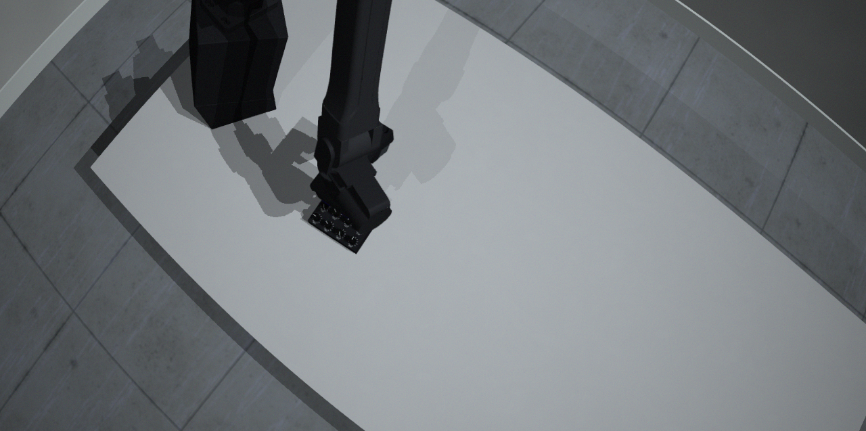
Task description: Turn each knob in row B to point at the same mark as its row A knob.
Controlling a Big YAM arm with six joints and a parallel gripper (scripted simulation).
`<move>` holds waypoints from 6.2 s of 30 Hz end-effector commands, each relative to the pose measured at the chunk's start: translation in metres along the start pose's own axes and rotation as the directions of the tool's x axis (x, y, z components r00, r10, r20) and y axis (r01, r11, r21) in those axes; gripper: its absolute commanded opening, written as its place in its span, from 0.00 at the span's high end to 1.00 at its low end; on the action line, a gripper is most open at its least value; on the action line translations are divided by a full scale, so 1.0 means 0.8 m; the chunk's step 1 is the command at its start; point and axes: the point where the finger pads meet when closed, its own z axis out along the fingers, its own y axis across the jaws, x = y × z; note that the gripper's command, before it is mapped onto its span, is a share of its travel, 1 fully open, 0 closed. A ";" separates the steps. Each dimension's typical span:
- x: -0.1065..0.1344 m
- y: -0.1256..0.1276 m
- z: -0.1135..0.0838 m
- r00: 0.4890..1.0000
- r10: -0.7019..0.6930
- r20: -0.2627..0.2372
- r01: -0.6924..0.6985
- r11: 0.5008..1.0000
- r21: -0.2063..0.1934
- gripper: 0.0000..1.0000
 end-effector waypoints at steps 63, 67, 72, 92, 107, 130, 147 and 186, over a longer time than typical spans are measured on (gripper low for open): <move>-0.001 0.003 -0.012 0.728 0.685 0.002 -0.685 0.728 -0.003 0.82; -0.001 -0.002 -0.016 0.657 0.754 0.007 -0.754 0.657 0.008 0.82; -0.001 0.000 -0.016 0.562 0.827 0.005 -0.827 0.562 0.004 0.82; 0.000 -0.003 -0.023 0.139 0.990 0.015 -0.990 0.139 0.007 0.82; -0.001 -0.002 -0.025 -0.194 0.981 0.013 -0.981 -0.194 0.002 0.82; -0.003 -0.003 -0.030 -0.679 0.734 0.016 -0.734 -0.679 -0.006 0.82; -0.004 -0.003 -0.034 -0.908 0.419 0.012 -0.419 -0.908 -0.010 0.82; -0.005 0.001 -0.032 -0.962 0.275 0.005 -0.275 -0.962 -0.005 0.82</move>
